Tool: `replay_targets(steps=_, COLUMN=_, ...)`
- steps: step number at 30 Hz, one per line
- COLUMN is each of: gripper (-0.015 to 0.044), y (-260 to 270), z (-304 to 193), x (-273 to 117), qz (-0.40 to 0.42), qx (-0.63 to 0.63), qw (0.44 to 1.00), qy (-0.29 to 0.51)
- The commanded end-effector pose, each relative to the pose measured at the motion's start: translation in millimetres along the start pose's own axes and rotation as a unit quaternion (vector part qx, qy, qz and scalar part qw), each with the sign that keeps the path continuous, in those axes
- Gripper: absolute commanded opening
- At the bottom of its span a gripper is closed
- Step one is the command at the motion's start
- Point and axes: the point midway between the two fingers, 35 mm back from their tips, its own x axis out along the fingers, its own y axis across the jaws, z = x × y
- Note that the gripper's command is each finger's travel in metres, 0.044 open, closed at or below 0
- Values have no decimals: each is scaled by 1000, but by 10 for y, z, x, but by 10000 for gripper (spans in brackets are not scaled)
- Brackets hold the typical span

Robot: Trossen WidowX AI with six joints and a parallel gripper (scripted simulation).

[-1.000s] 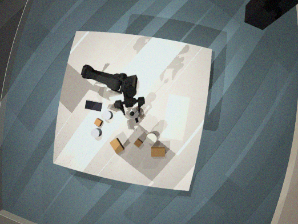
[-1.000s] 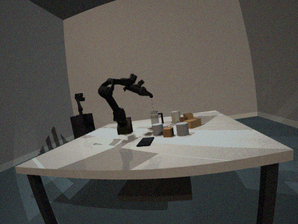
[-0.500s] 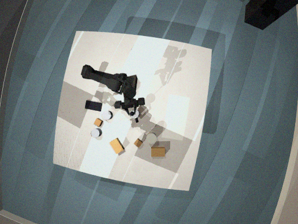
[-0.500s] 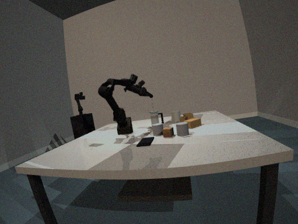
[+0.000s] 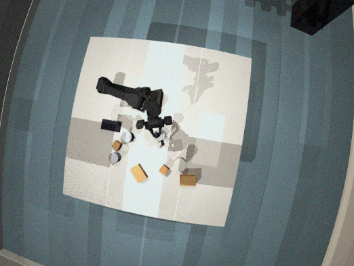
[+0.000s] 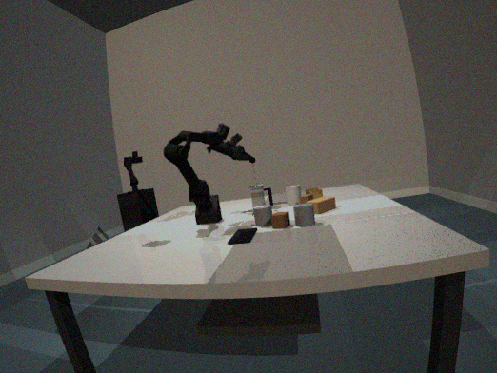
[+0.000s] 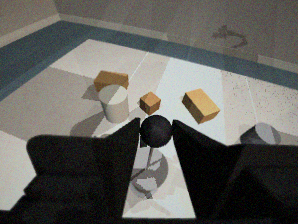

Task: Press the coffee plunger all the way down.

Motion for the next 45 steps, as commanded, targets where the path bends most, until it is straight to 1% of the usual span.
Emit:
replay_targets(steps=1, gripper=116, y=11, z=-70, x=48, qz=1, qx=-1, qw=1000, qy=3)
replay_targets(steps=45, gripper=116, y=49, z=-645, x=484, qz=2, qx=-1, qw=1000, qy=4)
